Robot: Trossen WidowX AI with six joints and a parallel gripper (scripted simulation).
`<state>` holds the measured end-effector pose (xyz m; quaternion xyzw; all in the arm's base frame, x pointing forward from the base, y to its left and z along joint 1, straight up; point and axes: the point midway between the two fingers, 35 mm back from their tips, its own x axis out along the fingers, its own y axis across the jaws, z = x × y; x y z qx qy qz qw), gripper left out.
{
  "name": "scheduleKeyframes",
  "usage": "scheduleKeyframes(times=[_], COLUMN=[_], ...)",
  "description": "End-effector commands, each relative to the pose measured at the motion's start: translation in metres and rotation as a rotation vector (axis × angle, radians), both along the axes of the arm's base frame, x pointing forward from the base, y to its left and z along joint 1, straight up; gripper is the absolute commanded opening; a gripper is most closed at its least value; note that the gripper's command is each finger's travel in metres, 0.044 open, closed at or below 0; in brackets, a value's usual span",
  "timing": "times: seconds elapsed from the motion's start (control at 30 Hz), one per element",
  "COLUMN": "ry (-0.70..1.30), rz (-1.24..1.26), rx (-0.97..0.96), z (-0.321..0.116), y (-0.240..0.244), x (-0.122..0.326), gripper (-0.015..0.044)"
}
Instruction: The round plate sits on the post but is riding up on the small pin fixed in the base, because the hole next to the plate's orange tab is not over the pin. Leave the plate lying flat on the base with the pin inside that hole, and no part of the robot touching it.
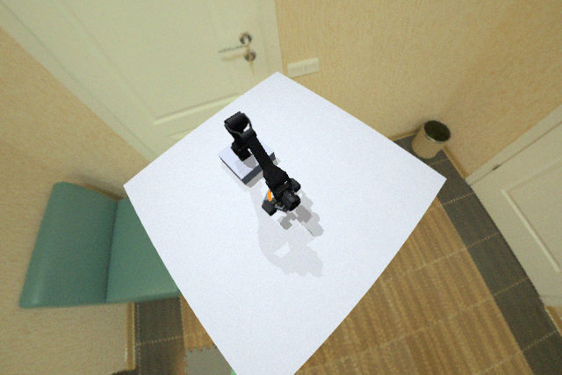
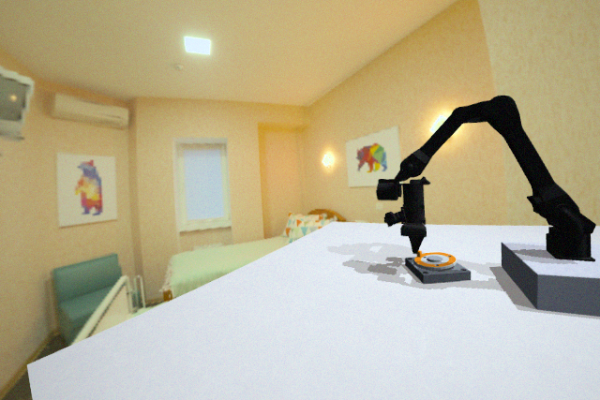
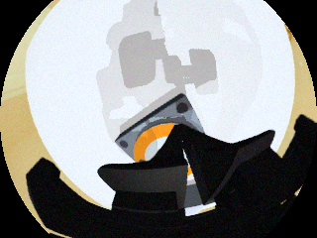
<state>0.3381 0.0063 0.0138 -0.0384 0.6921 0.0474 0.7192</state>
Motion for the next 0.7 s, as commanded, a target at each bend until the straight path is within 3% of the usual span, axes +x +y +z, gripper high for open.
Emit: scheduleKeyframes(times=[0.0, 0.67], ry=[0.012, 0.013], rz=[-0.004, -0.004], rx=[-0.014, -0.015], z=[-0.002, -0.001], y=[-0.008, -0.02], x=[-0.005, -0.012], gripper=[0.0, 0.0])
